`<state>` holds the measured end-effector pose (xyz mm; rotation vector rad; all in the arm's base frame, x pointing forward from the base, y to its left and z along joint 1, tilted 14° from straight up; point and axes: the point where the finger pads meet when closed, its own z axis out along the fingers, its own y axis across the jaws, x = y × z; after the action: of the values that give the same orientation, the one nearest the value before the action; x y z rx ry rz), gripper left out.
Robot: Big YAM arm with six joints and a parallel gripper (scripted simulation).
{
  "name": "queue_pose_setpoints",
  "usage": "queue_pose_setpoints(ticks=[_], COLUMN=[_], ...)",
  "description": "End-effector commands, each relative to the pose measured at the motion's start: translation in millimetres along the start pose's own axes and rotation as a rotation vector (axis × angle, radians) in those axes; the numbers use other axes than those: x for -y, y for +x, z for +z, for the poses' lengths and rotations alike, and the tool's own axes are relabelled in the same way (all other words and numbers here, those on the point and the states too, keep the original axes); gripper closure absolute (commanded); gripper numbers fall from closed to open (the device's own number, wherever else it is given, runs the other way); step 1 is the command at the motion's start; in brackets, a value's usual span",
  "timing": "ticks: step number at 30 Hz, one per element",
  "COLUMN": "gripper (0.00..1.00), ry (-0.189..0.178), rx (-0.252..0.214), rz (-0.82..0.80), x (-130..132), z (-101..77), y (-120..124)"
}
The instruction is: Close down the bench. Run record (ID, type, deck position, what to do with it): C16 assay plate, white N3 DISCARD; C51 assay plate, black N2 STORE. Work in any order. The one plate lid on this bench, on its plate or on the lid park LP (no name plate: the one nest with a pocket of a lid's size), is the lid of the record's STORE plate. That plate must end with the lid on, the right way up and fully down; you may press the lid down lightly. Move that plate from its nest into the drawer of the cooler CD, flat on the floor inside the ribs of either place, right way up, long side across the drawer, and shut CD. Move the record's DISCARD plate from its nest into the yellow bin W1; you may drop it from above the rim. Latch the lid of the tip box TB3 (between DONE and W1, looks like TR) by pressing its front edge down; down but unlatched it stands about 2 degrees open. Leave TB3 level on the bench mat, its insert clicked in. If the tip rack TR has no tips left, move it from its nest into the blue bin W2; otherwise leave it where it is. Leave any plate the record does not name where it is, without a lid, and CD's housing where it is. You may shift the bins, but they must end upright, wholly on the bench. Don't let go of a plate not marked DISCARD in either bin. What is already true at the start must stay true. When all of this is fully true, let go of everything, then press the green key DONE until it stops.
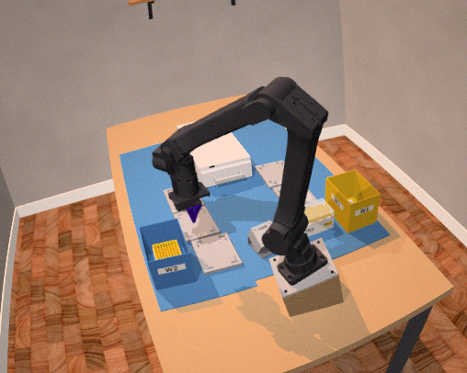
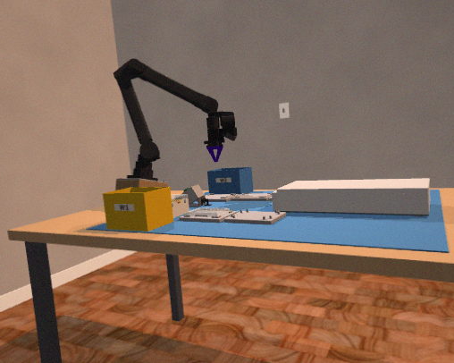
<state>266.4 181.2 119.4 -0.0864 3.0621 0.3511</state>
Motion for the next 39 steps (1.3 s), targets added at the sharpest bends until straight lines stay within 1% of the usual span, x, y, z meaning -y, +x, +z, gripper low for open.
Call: queue_pose_setpoints(ticks=[1, 2, 4, 16, 18, 19, 20, 21, 33, 35, 36, 37, 38, 39], gripper=[1.0, 1.0, 1.0, 1.0, 1.0, 1.0, 1.0, 1.0, 1.0, 1.0, 1.0, 1.0, 1.0, 1.0], ry=[-0.013, -0.018, -0.011, -0.009, -0.009, -0.016, -0.01, -0.008, -0.005, -0.005, -0.006, -0.005, -0.004, -0.004], rx=[0.028, 0.042, 0.026, 0.025, 0.025, 0.057, 0.029, 0.025, 0.024, 0.024, 0.072, 0.034, 0.024, 0.024], rz=[-0.025, -0.028, -0.025, -0.025, -0.025, -0.032, -0.026, -0.025, -0.025, -0.025, -0.036, -0.027, -0.025, -0.025], x=[2, 4, 14, 59, 59, 59, 67, 71, 117, 117, 117, 123, 128, 132], z=[-11.3, -13.5, -11.4, -12.2, -12.2, -19.6, -12.4, -12.5, -13.7, -13.7, -27.5, -17.3, -14.1, -14.2], y=[-4, -7, 0, 15, 15, 5, 16, 18, 33, 33, 16, 31, 36, 37])
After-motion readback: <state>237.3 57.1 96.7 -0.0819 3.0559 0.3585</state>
